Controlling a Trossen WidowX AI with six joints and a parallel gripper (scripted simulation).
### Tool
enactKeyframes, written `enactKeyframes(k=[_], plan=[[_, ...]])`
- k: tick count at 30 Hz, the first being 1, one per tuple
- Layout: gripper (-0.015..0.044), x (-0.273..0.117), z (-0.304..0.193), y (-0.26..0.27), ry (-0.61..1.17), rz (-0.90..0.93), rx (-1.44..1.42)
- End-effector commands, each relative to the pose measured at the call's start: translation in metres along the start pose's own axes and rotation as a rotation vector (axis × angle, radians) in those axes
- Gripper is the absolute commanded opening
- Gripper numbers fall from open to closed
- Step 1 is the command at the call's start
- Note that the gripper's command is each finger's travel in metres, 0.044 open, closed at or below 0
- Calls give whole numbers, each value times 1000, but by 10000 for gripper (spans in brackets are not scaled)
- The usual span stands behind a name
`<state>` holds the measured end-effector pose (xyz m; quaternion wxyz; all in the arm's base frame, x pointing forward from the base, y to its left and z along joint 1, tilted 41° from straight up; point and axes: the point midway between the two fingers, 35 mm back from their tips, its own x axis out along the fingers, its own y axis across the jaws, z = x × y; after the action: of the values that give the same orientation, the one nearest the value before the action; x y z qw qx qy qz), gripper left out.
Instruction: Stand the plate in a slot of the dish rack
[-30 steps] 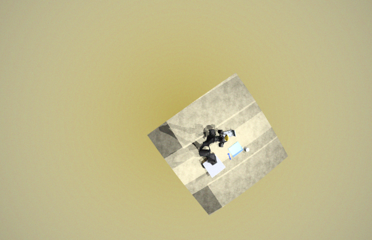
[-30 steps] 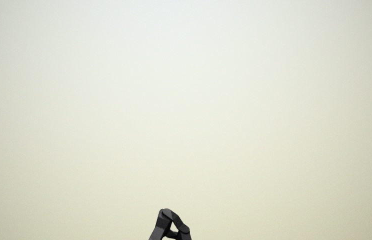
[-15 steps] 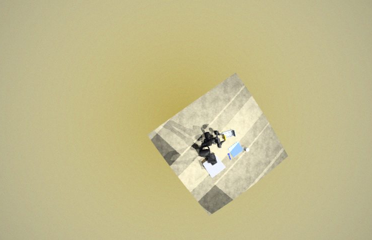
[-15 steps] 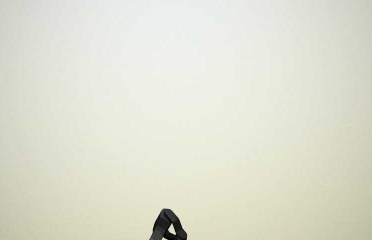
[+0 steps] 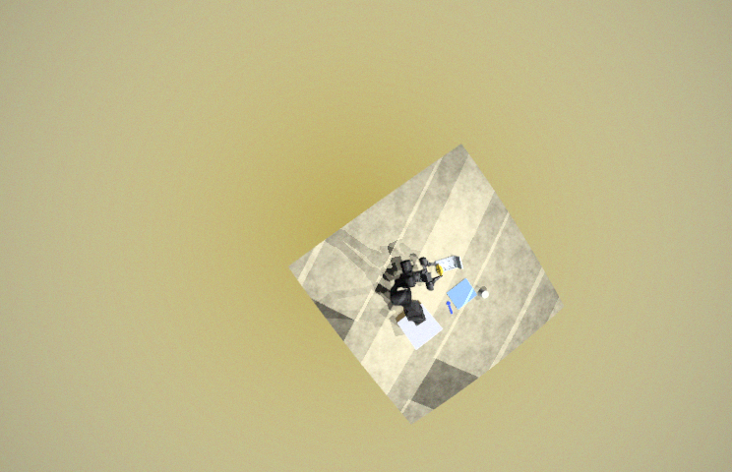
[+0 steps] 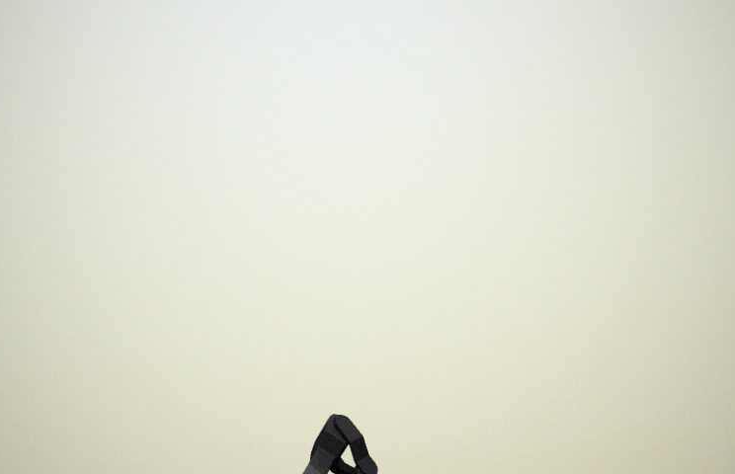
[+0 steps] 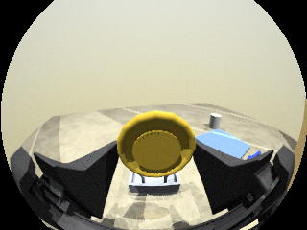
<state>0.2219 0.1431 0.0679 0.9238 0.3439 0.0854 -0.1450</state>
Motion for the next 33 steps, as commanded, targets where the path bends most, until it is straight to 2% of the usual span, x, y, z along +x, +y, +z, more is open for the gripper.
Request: enactKeyframes(k=[1, 33], plan=[[0, 4, -7, 0, -1, -3, -5], [0, 41, -31, 0, -5, 3, 8]])
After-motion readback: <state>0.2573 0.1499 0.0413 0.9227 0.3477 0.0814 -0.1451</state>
